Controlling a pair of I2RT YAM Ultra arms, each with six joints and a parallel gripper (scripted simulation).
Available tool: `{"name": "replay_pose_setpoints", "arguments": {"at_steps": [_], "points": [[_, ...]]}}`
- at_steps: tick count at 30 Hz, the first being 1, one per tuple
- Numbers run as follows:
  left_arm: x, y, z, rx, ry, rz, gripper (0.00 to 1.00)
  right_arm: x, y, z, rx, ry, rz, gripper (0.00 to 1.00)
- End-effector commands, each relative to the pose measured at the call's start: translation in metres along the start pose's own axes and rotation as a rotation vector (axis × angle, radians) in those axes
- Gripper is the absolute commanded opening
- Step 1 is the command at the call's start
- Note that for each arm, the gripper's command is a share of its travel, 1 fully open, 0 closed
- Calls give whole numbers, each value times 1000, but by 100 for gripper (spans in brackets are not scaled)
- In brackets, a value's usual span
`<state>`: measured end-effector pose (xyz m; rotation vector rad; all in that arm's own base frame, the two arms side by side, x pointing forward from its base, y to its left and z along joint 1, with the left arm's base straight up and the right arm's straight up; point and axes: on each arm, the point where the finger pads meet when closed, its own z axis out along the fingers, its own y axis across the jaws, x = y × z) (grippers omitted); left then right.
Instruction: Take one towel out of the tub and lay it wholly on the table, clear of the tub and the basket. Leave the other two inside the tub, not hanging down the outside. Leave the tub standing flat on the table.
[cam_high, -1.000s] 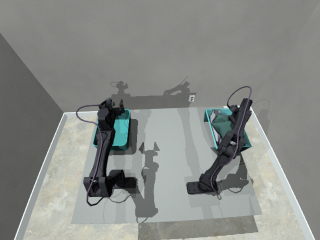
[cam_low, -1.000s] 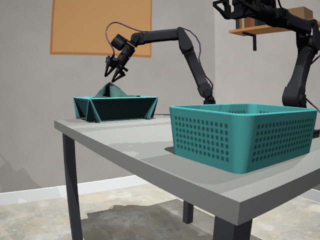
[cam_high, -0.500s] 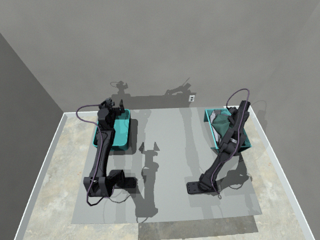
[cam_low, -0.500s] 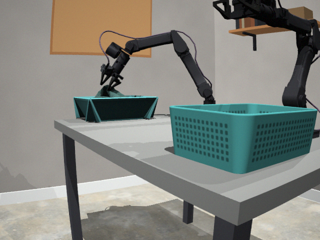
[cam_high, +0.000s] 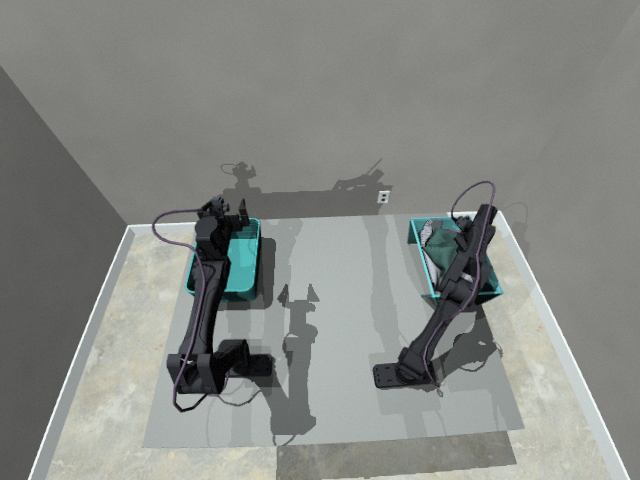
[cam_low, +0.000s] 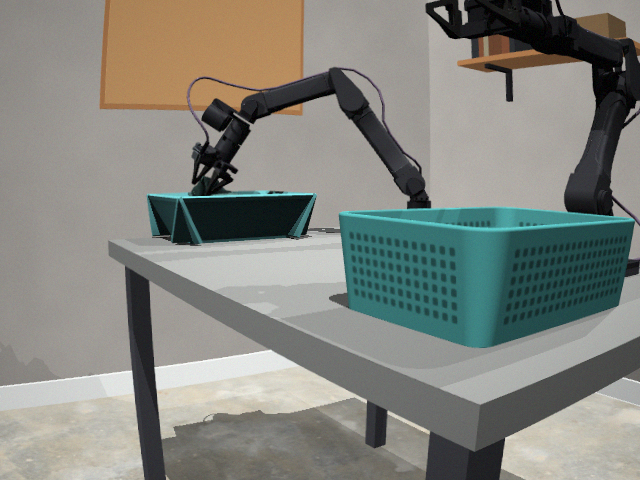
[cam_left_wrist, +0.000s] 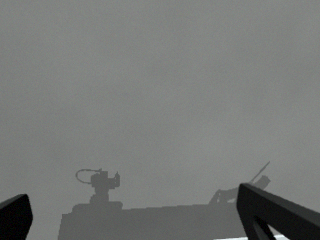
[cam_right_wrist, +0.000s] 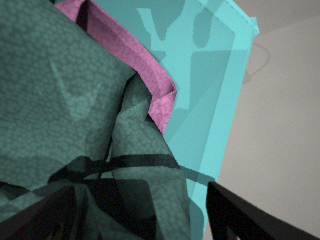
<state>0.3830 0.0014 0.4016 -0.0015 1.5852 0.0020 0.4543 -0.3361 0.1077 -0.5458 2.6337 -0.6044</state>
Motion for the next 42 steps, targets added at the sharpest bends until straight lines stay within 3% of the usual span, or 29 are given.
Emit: {"name": "replay_pose_setpoints", "arguments": {"at_steps": [1, 5, 42], "points": [[-6, 0, -2, 2, -14, 0, 100, -10, -17, -1, 49, -33, -5, 65], [-6, 0, -2, 2, -14, 0, 100, -14, -24, -13, 71, -45, -5, 65], [-6, 0, -2, 2, -14, 0, 100, -13, -22, -13, 62, -40, -5, 65]]}}
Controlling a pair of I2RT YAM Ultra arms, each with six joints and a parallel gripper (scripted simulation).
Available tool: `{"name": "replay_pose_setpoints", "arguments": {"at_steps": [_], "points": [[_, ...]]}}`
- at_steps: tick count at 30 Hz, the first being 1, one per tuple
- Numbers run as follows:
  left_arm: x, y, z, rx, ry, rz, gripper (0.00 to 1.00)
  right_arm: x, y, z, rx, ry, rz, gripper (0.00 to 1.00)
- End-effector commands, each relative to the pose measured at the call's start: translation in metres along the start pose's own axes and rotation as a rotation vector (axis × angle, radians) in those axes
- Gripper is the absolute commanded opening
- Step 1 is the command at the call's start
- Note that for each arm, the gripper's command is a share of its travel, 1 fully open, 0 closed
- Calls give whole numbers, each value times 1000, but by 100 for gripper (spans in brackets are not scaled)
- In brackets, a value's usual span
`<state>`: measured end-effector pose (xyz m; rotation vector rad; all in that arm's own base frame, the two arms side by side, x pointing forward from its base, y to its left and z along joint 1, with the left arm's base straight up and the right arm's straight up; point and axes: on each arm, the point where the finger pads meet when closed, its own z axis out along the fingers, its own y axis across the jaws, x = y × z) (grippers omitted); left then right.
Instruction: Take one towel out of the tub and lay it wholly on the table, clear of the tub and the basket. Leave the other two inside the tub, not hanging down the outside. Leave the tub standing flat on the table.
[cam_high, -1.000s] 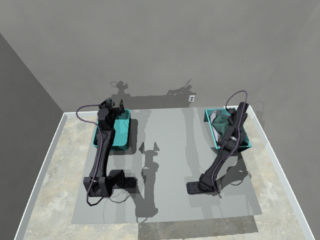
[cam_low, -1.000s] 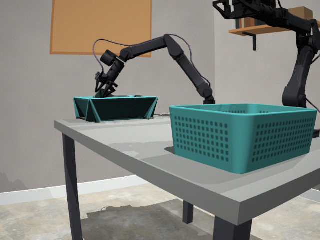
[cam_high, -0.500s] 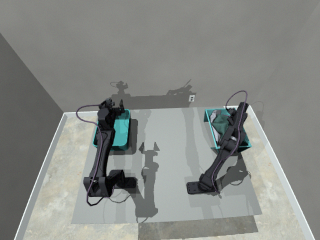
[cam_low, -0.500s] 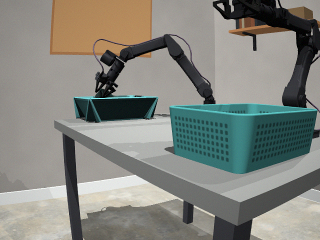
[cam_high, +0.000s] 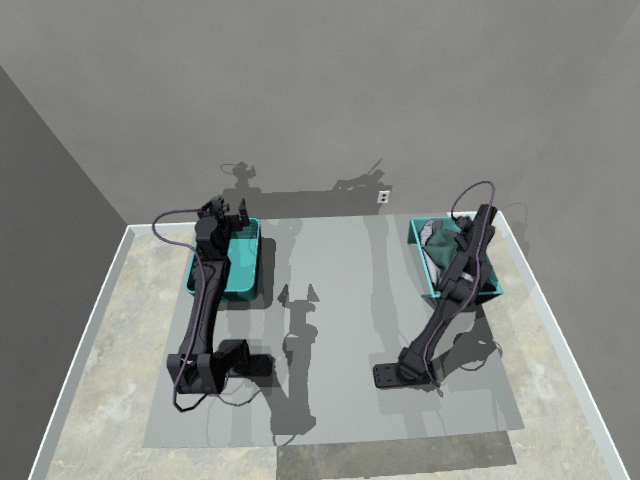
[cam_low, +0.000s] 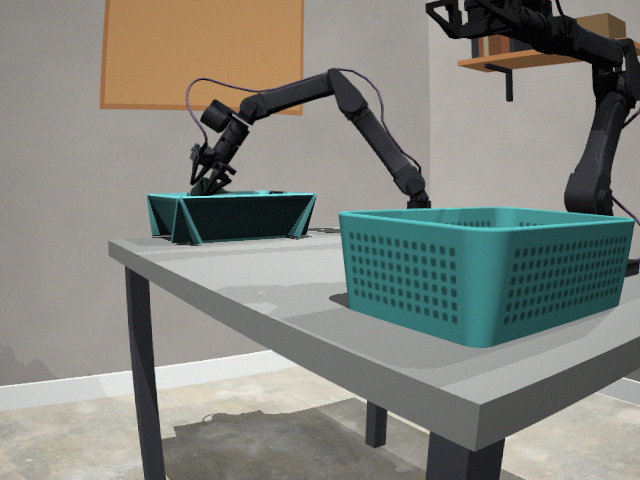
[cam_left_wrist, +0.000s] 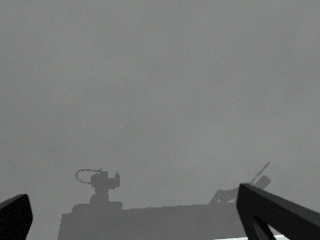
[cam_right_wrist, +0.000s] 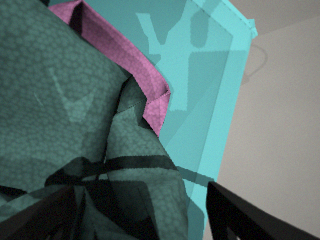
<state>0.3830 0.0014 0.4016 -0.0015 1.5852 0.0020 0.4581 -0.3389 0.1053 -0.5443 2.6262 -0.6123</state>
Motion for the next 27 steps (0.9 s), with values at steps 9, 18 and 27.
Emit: {"name": "replay_pose_setpoints", "arguments": {"at_steps": [9, 18, 27], "points": [[-6, 0, -2, 2, -14, 0, 100, -5, -10, -9, 28, -18, 0, 1], [-6, 0, -2, 2, -14, 0, 100, -5, -10, -9, 28, -18, 0, 1], [-6, 0, -2, 2, -14, 0, 100, -12, -19, -23, 44, -35, -6, 1]]}}
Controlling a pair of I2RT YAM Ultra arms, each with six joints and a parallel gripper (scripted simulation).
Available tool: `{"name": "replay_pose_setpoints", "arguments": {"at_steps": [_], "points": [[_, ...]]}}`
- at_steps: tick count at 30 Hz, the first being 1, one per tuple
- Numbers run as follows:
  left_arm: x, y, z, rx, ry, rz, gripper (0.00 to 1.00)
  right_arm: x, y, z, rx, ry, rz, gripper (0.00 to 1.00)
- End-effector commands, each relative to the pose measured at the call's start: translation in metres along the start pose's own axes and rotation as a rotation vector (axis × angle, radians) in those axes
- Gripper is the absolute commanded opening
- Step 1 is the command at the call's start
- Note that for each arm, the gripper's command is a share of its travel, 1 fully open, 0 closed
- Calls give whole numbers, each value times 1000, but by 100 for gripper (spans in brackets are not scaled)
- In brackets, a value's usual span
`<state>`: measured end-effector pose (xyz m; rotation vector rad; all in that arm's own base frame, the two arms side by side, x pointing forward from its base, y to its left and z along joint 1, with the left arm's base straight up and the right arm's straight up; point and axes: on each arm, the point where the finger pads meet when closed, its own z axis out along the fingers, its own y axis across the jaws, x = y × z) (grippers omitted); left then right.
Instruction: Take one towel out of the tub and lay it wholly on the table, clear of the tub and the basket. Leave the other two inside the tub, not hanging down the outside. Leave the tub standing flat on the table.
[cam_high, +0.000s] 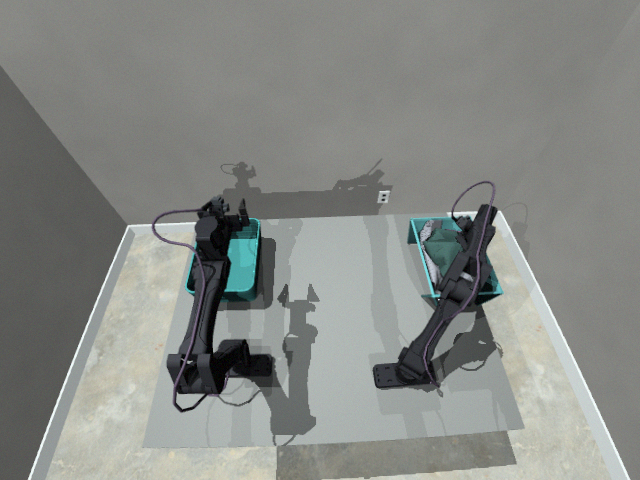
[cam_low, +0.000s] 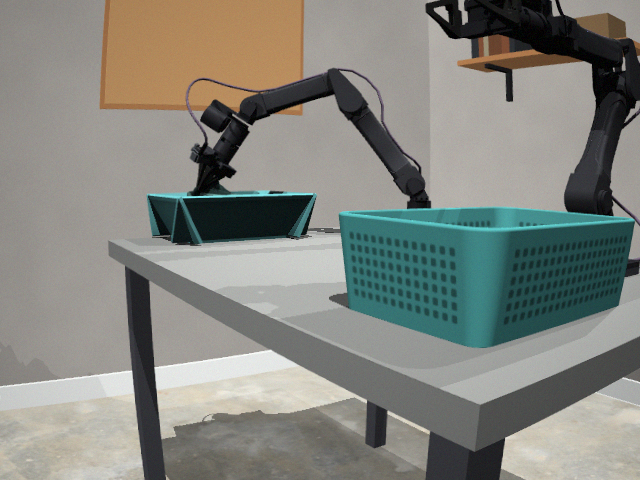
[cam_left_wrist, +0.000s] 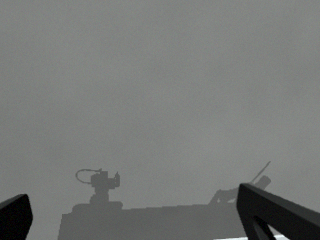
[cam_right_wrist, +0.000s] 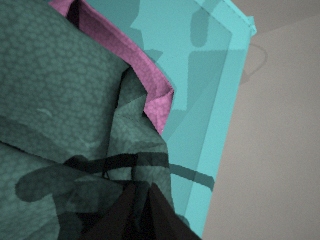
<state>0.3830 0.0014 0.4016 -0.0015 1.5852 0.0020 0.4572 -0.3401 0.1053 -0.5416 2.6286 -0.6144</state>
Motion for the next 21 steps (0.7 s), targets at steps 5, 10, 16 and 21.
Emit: {"name": "replay_pose_setpoints", "arguments": {"at_steps": [5, 10, 16, 21], "points": [[-6, 0, -2, 2, -14, 0, 100, -18, -27, -39, 46, -40, -6, 1], [-6, 0, -2, 2, -14, 0, 100, -18, -27, -39, 21, -24, -6, 1], [-6, 0, -2, 2, -14, 0, 100, -21, -32, -47, 16, -20, -6, 1], [-6, 0, -2, 2, -14, 0, 100, -26, -42, -66, 35, -31, -6, 1]]}}
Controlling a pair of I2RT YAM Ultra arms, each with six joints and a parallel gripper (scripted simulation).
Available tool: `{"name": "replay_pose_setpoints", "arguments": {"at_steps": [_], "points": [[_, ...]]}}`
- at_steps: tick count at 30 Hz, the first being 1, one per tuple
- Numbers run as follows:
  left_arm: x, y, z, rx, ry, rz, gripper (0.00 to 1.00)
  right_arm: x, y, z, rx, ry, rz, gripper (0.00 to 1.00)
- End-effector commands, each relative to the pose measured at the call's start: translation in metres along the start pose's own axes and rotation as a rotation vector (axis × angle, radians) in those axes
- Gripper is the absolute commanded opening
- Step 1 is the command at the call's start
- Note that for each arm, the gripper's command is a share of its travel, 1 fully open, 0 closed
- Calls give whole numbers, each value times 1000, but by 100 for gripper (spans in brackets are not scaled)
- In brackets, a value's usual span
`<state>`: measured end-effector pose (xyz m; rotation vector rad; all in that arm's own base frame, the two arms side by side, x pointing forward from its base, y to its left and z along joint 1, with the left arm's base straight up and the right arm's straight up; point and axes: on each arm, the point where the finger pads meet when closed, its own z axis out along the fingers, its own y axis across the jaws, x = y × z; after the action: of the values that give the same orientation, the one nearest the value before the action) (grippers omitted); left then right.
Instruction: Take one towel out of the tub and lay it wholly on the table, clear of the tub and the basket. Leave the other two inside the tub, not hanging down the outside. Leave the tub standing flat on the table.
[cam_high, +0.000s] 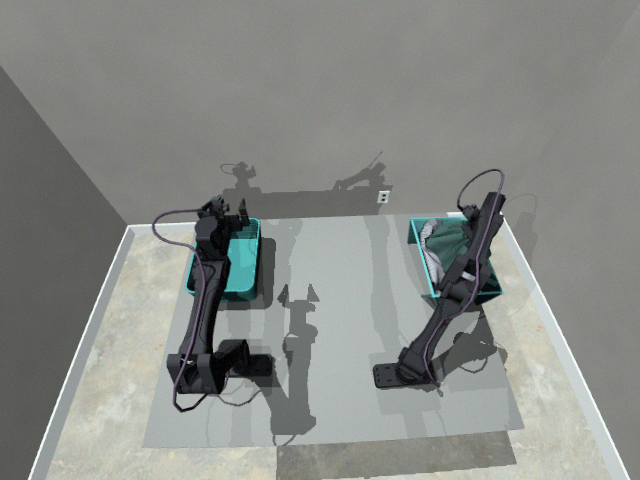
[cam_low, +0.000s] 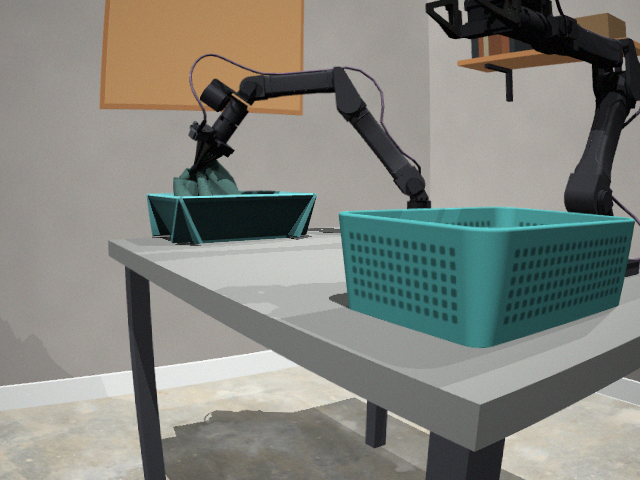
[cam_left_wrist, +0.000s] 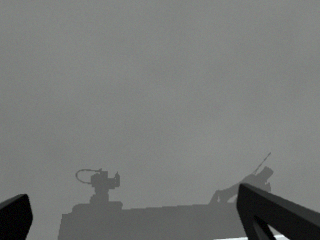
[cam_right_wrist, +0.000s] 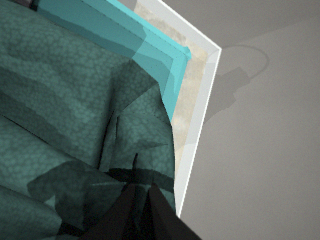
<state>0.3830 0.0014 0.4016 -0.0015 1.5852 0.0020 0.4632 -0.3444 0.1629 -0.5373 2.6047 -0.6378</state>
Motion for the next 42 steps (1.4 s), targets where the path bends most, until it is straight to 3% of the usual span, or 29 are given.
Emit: {"name": "replay_pose_setpoints", "arguments": {"at_steps": [1, 12, 23, 42], "points": [[-6, 0, -2, 2, -14, 0, 100, -4, -5, -16, 4, -6, -1, 1], [-6, 0, -2, 2, -14, 0, 100, -4, -5, -16, 4, -6, -1, 1], [-6, 0, -2, 2, -14, 0, 100, -19, 13, -52, 110, -132, -67, 1], [-6, 0, -2, 2, -14, 0, 100, -29, 32, -96, 131, -148, -61, 1]]}}
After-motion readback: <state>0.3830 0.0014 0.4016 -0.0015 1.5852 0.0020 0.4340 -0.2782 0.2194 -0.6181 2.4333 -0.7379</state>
